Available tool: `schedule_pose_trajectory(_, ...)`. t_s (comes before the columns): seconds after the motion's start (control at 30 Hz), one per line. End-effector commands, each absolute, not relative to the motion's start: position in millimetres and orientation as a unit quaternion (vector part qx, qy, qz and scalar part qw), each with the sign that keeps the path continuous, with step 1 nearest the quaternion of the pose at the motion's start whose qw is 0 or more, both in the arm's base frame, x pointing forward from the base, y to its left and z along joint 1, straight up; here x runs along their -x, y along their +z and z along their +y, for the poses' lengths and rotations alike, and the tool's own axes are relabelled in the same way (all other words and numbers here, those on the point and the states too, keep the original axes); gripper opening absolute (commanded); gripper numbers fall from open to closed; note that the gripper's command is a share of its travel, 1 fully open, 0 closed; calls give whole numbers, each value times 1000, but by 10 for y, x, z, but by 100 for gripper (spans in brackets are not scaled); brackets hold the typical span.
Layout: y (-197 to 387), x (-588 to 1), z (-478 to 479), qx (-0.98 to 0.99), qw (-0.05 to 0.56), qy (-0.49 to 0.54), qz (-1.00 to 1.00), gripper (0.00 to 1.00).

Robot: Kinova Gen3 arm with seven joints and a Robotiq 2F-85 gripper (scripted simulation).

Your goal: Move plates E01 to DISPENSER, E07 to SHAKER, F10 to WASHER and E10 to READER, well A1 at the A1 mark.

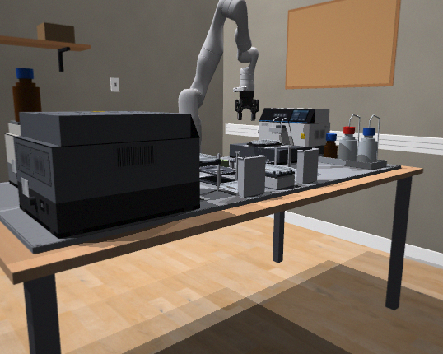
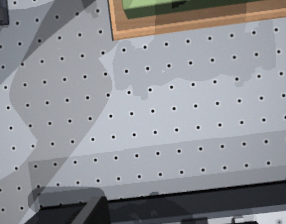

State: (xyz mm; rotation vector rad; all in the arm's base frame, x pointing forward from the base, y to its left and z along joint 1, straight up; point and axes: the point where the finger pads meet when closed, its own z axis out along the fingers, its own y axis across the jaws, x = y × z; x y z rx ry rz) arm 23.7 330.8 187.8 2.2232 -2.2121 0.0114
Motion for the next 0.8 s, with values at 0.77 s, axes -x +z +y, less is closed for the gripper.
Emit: schedule_pose_trajectory(0.77,1887,-735,2846,-709,2,3,-705,100)
